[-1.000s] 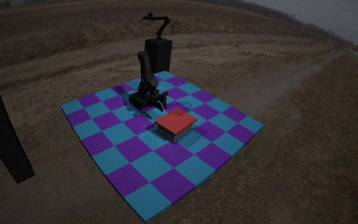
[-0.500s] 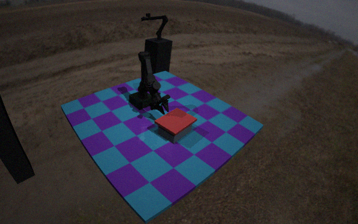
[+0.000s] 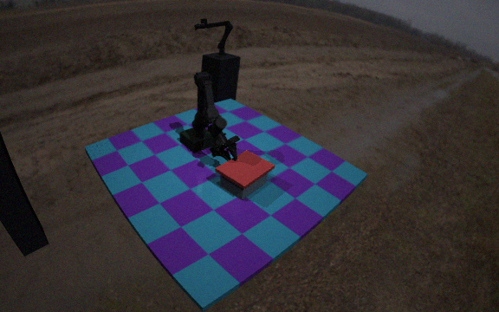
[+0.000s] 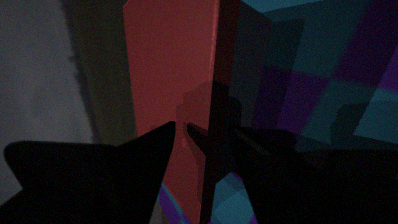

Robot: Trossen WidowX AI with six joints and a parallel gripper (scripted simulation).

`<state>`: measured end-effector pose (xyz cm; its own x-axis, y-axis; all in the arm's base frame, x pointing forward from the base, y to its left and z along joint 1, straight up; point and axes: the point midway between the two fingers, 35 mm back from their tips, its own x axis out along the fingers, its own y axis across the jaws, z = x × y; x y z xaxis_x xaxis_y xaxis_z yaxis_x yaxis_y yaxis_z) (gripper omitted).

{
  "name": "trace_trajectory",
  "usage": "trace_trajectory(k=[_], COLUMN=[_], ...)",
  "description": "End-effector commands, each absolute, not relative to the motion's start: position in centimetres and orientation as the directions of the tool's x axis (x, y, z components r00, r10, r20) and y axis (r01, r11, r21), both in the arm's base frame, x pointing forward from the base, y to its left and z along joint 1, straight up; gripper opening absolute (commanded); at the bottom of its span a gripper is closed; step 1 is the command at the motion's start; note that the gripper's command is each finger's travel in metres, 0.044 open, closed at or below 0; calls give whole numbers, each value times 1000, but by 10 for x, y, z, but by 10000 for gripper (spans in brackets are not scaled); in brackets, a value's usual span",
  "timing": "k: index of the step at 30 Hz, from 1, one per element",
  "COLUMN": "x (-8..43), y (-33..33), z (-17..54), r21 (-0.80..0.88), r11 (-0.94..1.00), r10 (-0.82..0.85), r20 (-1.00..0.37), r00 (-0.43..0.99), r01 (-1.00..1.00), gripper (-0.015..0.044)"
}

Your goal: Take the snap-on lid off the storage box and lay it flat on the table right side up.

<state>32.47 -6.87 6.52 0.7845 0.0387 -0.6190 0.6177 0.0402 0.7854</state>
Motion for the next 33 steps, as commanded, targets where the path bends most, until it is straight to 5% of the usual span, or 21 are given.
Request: trace_trajectory(k=[1,11,15,33], x=[326,326,326,325], y=[-69,-69,-69,-69], z=[62,62,62,66], r21=[783,783,783,783], r11=[35,35,35,38], r10=[36,36,36,38], r20=[-622,-622,-622,-622], r00=[782,782,782,782], r01=[621,621,621,621], gripper=[176,109,4,0])
